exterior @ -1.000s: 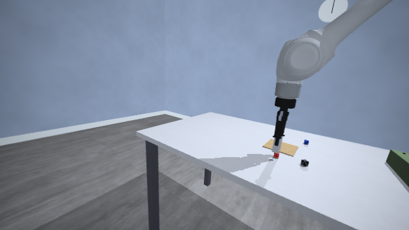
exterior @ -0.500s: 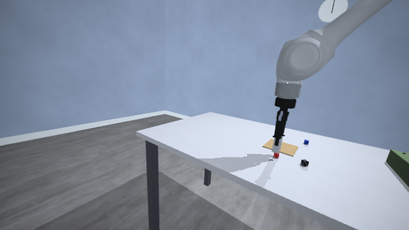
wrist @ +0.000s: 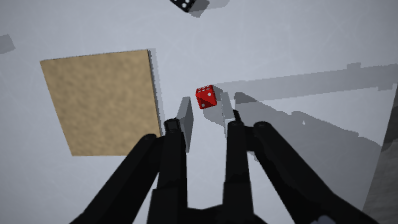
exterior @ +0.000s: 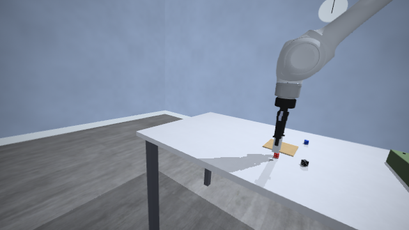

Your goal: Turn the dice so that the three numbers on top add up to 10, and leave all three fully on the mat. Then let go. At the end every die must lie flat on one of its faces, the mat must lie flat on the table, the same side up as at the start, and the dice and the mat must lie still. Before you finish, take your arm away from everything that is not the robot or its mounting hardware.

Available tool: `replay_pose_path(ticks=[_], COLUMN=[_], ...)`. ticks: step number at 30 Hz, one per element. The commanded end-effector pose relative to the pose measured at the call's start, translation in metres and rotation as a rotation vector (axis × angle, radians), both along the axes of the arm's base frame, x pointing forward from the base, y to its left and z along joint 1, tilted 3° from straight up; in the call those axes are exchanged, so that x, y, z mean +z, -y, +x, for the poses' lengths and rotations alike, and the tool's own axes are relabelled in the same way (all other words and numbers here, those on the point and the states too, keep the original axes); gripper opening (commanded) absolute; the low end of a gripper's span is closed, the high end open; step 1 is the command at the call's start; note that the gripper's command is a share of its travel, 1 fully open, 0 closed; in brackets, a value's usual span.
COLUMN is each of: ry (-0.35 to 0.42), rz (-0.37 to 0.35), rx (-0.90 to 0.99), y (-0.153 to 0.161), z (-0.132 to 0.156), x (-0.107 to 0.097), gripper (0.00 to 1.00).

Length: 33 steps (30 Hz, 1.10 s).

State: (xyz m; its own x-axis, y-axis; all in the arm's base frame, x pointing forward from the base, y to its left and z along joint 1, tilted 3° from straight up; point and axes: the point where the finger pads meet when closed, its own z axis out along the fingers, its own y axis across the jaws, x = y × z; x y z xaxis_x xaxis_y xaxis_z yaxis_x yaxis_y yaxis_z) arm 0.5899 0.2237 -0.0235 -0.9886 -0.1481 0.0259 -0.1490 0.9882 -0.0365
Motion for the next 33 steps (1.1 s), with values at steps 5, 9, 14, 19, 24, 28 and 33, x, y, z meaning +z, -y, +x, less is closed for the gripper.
replay_pose_path(ticks=[5,9,14,19,24,28,33], ry=[0.000,0.000,0.000,0.000,0.000,0.000,0.000], rz=[0.000,0.000,0.000,0.000,0.000,0.000,0.000], rx=[0.000,0.000,0.000,0.000,0.000,0.000,0.000], y=[0.000,0.000,0.000,0.001,0.001,0.001,0.001], z=[0.000,0.000,0.000,0.000,0.000,0.000,-0.001], x=[-0.001,-0.004,-0.011,-0.015,-0.021,-0.023,-0.024], gripper=[0.21,0.21,0.21,0.21,0.21,0.21,0.21])
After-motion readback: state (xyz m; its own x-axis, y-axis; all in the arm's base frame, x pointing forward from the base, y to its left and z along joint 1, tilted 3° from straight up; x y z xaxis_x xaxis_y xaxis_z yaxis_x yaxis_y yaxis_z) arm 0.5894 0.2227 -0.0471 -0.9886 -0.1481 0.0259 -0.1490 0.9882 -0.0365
